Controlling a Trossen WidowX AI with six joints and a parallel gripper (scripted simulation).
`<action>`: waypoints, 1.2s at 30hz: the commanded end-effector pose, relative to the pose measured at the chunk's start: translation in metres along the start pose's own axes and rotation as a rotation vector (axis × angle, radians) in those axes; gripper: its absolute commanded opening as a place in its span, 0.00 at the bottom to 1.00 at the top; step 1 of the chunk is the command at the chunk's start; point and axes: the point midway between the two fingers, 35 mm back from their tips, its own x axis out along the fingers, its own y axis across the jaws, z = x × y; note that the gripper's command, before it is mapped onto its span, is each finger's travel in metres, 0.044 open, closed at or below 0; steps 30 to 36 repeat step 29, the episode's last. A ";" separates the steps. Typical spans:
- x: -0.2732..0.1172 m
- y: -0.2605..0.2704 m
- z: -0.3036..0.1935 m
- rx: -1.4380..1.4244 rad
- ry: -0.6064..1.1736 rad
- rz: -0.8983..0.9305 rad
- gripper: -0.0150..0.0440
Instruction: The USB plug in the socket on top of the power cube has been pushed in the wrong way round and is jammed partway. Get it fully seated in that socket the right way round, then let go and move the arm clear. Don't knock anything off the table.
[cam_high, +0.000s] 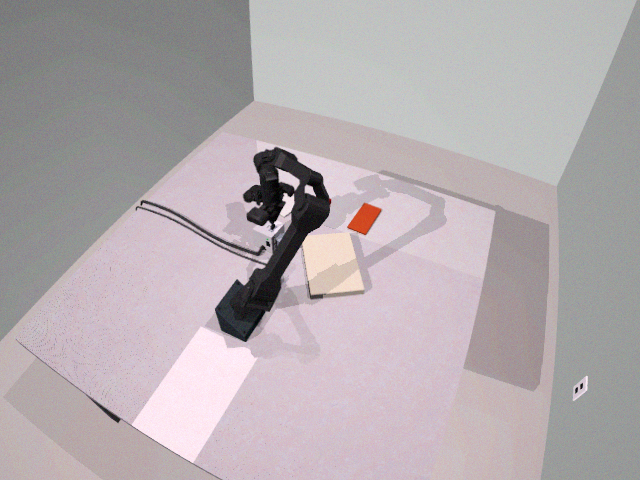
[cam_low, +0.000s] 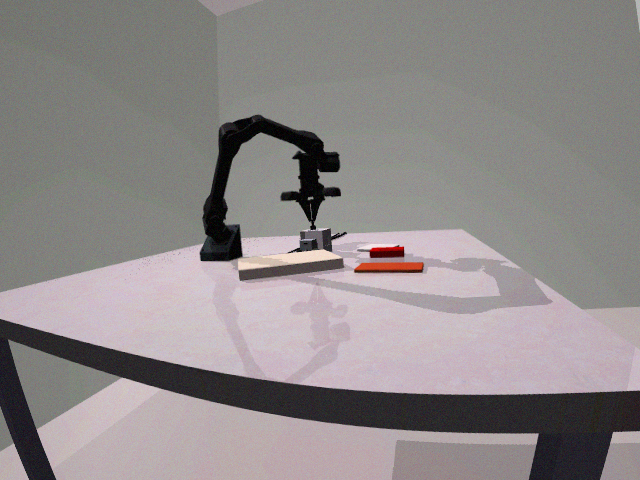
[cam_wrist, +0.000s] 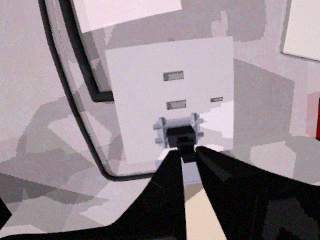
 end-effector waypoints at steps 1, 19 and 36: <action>0.000 0.000 0.000 0.000 0.000 -0.001 0.42; -0.001 0.000 0.000 0.001 -0.001 -0.001 0.42; -0.011 0.000 0.000 0.001 -0.001 -0.001 0.42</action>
